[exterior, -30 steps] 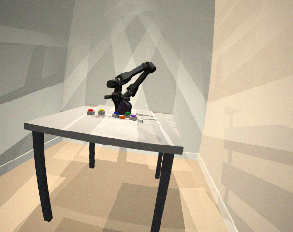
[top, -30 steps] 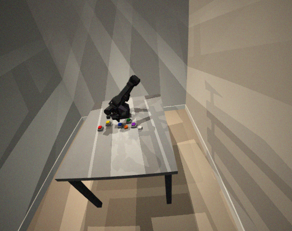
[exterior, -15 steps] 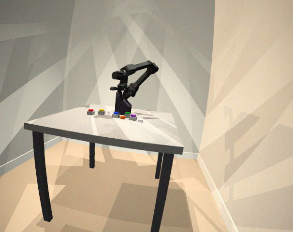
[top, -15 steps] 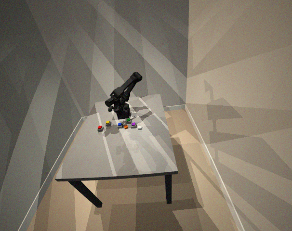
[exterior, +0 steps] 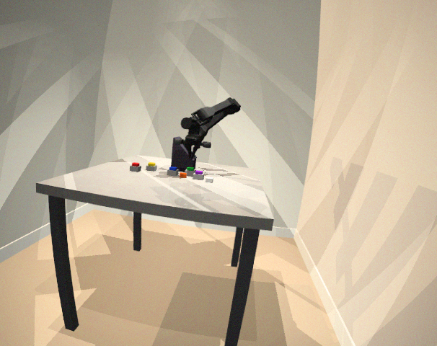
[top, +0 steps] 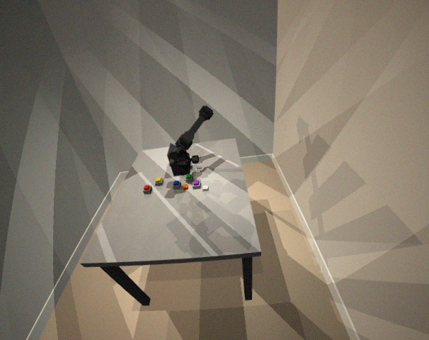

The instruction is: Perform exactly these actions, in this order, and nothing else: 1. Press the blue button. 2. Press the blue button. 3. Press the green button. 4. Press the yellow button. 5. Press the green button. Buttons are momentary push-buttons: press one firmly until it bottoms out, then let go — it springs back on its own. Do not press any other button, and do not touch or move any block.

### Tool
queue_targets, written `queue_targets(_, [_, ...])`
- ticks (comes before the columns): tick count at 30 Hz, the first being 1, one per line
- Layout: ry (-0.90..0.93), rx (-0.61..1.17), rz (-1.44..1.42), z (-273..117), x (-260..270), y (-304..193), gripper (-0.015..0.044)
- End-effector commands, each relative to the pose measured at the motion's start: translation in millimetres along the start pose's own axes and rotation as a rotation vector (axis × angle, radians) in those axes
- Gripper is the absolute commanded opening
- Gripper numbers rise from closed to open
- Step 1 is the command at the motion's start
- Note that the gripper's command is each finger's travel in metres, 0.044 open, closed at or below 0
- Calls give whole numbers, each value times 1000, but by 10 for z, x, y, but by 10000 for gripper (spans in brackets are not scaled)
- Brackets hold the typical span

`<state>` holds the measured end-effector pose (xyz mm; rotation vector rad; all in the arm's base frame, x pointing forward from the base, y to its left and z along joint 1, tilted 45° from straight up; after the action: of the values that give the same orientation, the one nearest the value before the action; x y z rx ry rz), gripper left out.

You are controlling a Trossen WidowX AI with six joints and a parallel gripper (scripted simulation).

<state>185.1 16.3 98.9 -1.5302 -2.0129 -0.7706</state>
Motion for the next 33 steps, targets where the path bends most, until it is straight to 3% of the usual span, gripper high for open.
queue_targets(1, [11,2,7,167,14,-31,20])
queue_targets(33, [13,2,8,514,20,-35,20])
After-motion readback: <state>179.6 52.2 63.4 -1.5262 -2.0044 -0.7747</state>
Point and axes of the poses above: the point midway between the two fingers, 35 mm back from their tips, its own z axis out along the fingers, its own x axis across the jaws, y = z × x, the point moved 9 cm from there along -z, back along the fingers, and after that the axes turned 12 degrees about -z, right-handed, at the moved point
